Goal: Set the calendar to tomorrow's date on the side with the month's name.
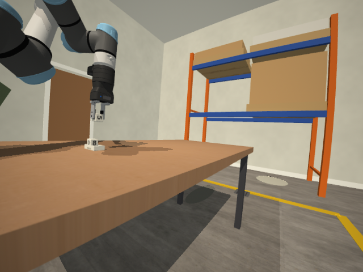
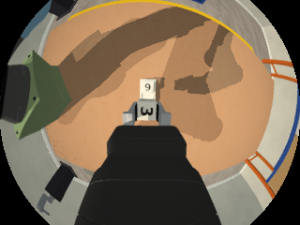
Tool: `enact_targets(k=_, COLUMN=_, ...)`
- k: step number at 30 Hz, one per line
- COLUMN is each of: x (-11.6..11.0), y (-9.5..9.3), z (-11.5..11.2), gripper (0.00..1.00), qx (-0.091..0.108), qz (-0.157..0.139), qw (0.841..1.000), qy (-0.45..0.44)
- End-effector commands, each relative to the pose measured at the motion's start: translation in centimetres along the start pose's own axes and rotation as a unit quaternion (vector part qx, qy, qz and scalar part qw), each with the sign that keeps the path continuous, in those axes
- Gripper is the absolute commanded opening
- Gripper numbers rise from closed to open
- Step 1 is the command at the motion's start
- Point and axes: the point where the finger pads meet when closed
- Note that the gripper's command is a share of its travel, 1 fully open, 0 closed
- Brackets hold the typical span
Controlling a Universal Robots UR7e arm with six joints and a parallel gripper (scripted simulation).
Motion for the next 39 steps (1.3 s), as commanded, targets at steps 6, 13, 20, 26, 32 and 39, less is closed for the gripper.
enact_targets(k=6, x=0.1, y=-0.7, z=0.0, gripper=0.57, qx=0.001, qz=0.001, qw=1.0, qy=0.0)
enact_targets(k=13, x=0.1, y=-2.3, z=0.0, gripper=0.57, qx=0.001, qz=0.001, qw=1.0, qy=0.0)
enact_targets(k=20, x=0.1, y=-3.7, z=0.0, gripper=0.57, qx=0.001, qz=0.001, qw=1.0, qy=0.0)
enact_targets(k=26, x=0.1, y=-5.3, z=0.0, gripper=0.57, qx=0.001, qz=0.001, qw=1.0, qy=0.0)
enact_targets(k=32, x=0.1, y=-6.0, z=0.0, gripper=0.57, qx=0.001, qz=0.001, qw=1.0, qy=0.0)
enact_targets(k=39, x=0.1, y=-6.6, z=0.0, gripper=0.57, qx=0.0, qz=0.001, qw=1.0, qy=0.001)
Point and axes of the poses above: the point where the finger pads meet when closed, its own y axis back along the fingers, its own z axis across the jaws, x = y × z, and after that the axes turned 3 degrees about y, right-handed
